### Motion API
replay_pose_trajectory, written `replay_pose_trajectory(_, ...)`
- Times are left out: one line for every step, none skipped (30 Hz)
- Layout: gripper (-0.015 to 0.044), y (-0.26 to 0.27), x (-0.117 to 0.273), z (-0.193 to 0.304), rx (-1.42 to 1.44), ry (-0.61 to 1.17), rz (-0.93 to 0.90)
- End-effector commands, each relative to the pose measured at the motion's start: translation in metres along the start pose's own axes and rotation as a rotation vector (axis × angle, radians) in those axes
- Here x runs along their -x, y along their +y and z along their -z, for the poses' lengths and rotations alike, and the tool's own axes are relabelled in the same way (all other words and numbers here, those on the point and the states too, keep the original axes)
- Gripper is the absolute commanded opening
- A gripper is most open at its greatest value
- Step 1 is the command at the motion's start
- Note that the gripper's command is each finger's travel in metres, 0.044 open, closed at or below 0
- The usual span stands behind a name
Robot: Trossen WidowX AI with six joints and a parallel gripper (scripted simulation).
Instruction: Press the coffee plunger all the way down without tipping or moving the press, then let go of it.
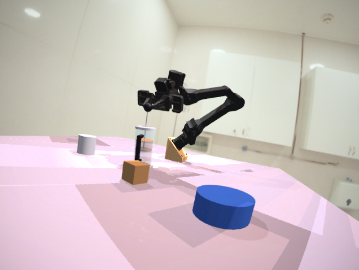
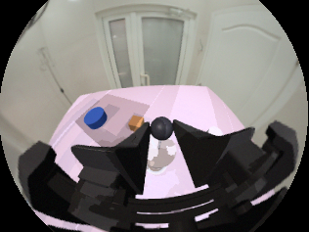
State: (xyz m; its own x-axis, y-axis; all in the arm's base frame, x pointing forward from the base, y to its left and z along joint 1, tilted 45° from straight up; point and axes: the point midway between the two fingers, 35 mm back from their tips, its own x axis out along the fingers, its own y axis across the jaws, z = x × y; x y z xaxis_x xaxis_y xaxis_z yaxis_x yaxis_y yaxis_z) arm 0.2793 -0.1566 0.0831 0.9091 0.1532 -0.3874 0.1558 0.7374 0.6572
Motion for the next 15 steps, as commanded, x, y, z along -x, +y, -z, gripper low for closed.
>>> replay_pose_trajectory(0.0121,0.001,-0.011,0.031,-0.052,0.067,-0.009)
replay_pose_trajectory(0.0121,0.001,-0.012,0.032,-0.052,0.067,-0.01)
replay_pose_trajectory(0.0121,0.002,-0.013,0.033,-0.052,0.066,-0.01)
replay_pose_trajectory(0.0121,0.002,-0.015,0.034,-0.052,0.065,-0.011)
replay_pose_trajectory(0.0121,0.002,-0.016,0.035,-0.052,0.065,-0.011)
replay_pose_trajectory(0.0121,0.002,-0.017,0.035,-0.052,0.065,-0.011)
replay_pose_trajectory(0.0121,0.002,-0.018,0.034,-0.052,0.065,-0.011)
replay_pose_trajectory(0.0121,0.002,-0.019,0.034,-0.052,0.064,-0.011)
replay_pose_trajectory(0.0121,0.002,-0.02,0.034,-0.052,0.064,-0.011)
replay_pose_trajectory(0.0121,0.002,-0.02,0.033,-0.052,0.064,-0.011)
replay_pose_trajectory(0.0121,0.002,-0.021,0.033,-0.052,0.064,-0.012)
replay_pose_trajectory(0.0121,0.002,-0.021,0.032,-0.052,0.064,-0.012)
replay_pose_trajectory(0.0121,0.002,-0.021,0.032,-0.052,0.064,-0.012)
replay_pose_trajectory(0.0121,0.002,-0.022,0.032,-0.052,0.064,-0.012)
replay_pose_trajectory(0.0121,0.002,-0.022,0.031,-0.052,0.064,-0.012)
